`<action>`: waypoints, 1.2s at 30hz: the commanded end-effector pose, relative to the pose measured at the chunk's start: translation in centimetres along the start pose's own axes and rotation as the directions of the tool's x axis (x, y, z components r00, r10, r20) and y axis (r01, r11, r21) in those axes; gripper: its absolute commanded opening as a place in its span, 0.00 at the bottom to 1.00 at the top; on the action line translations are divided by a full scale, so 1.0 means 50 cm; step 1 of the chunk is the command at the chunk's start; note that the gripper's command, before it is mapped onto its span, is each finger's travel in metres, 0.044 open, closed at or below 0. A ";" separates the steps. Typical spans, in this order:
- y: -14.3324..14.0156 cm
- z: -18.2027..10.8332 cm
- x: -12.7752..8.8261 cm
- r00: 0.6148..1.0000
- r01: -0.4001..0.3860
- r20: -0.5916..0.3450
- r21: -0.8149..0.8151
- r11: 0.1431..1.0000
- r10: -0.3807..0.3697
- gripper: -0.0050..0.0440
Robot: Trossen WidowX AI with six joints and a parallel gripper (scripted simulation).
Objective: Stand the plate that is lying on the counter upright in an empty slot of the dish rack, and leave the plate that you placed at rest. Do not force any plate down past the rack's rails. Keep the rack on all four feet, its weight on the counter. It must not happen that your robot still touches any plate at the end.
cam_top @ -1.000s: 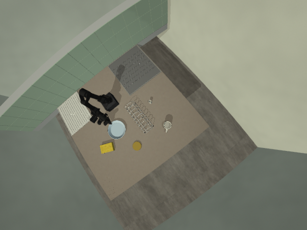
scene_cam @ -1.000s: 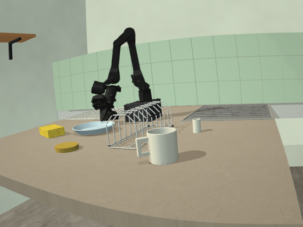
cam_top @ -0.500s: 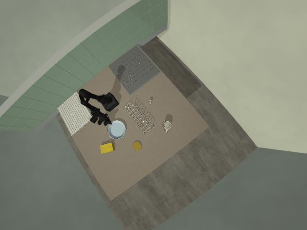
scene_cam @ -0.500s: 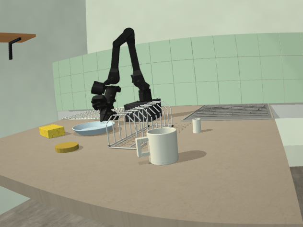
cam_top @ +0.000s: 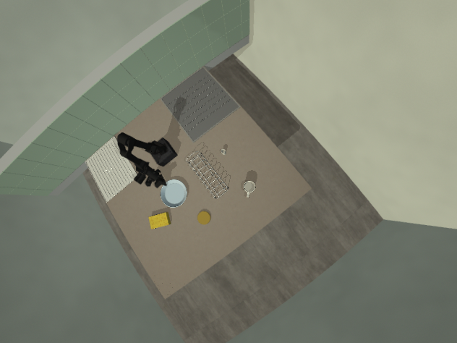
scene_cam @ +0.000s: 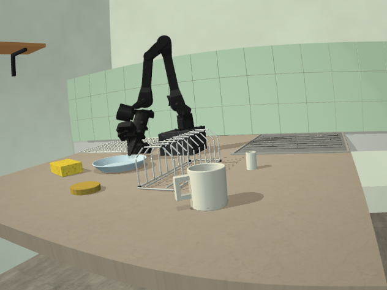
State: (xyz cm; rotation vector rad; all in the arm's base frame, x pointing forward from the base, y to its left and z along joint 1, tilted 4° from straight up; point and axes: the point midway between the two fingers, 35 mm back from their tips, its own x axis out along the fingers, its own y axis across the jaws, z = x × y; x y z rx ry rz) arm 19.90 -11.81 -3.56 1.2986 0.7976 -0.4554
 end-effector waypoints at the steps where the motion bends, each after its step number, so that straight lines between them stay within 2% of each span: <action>1: 0.000 0.000 0.000 1.000 0.000 0.000 0.000 1.000 0.000 0.29; 13: 0.000 0.000 0.000 1.000 0.000 0.000 0.000 1.000 0.000 0.28; 26: 0.000 0.000 0.000 1.000 0.000 0.000 0.000 1.000 0.000 0.10; 36: 0.000 0.000 0.000 1.000 0.002 0.001 0.000 1.000 -0.002 0.10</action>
